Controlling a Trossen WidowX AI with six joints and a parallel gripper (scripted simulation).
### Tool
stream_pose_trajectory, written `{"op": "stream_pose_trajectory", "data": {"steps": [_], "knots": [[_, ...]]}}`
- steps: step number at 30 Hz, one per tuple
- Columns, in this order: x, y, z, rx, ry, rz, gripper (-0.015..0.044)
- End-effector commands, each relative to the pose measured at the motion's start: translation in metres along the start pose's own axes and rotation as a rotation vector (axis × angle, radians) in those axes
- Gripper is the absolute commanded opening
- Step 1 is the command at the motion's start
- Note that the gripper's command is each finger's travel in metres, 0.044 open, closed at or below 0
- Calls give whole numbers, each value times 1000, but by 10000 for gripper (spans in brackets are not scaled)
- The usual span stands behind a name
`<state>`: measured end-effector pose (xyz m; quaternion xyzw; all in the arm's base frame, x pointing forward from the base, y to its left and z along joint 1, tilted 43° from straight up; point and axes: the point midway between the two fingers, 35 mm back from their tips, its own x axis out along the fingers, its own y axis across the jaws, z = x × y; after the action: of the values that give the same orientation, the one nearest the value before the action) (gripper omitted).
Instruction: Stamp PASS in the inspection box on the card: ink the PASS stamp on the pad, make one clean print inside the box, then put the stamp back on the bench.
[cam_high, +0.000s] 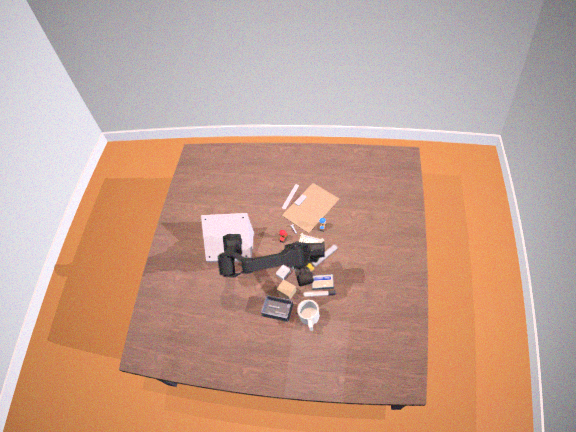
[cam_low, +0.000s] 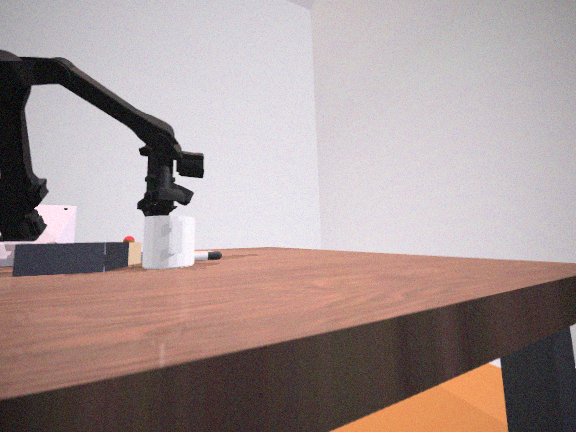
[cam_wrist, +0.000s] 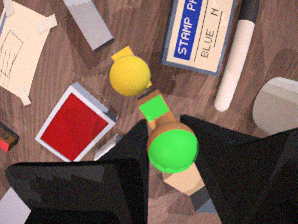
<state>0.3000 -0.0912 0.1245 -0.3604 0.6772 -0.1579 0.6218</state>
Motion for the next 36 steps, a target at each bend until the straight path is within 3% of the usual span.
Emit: {"op": "stream_pose_trajectory", "data": {"steps": [1, 36], "knots": [[-3, -1, 0, 6, -2, 0, 0], [-20, -1, -1, 6, -2, 0, 0]]}}
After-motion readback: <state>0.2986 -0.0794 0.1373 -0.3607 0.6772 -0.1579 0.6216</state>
